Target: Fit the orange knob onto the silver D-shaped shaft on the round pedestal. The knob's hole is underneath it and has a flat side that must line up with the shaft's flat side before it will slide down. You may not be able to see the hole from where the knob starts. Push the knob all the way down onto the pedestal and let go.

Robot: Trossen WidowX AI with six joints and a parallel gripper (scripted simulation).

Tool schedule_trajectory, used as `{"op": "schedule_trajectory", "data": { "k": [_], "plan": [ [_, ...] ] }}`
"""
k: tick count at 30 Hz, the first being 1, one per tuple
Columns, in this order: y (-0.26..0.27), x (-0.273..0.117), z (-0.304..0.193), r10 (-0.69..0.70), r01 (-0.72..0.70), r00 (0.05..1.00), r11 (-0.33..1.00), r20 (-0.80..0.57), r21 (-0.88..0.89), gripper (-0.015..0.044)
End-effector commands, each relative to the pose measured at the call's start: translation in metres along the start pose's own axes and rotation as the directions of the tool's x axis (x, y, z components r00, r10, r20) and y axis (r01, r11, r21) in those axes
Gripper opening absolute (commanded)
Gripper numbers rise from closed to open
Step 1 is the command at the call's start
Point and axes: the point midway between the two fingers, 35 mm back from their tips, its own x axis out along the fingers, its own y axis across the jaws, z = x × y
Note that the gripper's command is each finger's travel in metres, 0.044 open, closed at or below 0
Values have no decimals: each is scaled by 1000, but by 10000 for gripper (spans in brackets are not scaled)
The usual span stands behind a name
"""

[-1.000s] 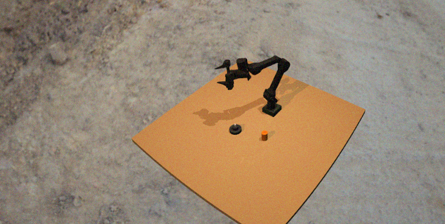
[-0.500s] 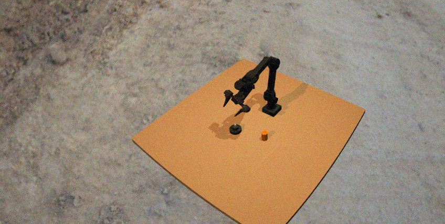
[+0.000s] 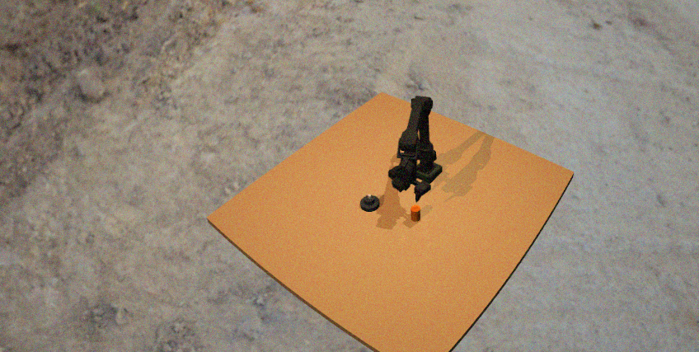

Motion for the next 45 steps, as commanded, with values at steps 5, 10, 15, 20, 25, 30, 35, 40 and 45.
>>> {"op": "schedule_trajectory", "data": {
  "k": [5,10,15,20,25,30,35,40,45],
  "plan": [
    [15,5,-17,-11,16,996,998,-91,59,440],
    [15,38,-20,-11,17,996,998,-91,58,440],
    [15,40,-20,-11,17,996,998,-91,58,440],
    [16,55,-22,-11,17,996,998,-92,58,440],
    [16,56,-22,-11,17,996,998,-92,58,440],
    [17,64,-22,-11,17,996,998,-92,58,440],
    [17,72,-22,-11,17,996,998,-92,58,440],
    [17,80,-23,-11,17,996,998,-92,58,440],
    [17,88,-24,-11,17,996,998,-92,58,440]
  ]
}}
